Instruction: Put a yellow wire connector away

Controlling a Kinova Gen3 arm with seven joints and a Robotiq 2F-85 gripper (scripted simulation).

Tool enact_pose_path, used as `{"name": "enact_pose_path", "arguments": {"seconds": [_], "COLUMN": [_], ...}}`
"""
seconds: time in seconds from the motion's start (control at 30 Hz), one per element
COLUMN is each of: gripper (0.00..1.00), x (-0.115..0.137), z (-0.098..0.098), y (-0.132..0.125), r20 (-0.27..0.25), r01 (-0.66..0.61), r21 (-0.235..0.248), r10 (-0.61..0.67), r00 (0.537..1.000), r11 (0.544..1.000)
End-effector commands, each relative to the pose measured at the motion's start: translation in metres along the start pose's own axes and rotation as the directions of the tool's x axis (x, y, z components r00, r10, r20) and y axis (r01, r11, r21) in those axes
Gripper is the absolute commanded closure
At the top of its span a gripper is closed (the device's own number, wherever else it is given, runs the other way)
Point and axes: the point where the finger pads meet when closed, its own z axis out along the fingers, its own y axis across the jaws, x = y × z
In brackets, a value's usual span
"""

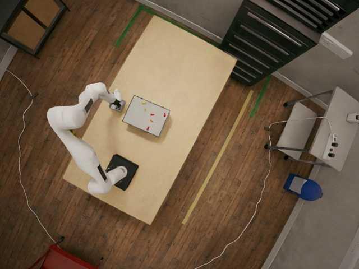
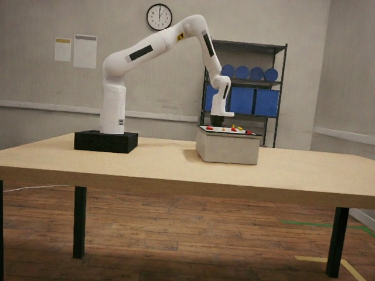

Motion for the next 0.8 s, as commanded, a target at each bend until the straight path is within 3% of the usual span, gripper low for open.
{"name": "enact_pose_path", "arguments": {"seconds": [0.0,0.57,0.77], "gripper": [0.64,0.64,0.64], "x": [0.0002,0.0002,0.0002], "z": [-0.0011,-0.0014,-0.0103], "y": [-0.0008,-0.0008,-0.0008], "r20": [-0.001,-0.001,-0.001], "r01": [0.0,0.0,0.0], "r21": [0.002,0.002,0.002], "r10": [0.0,0.0,0.0], "r00": [1.0,1.0,1.0], "r11": [1.0,1.0,1.0]}}
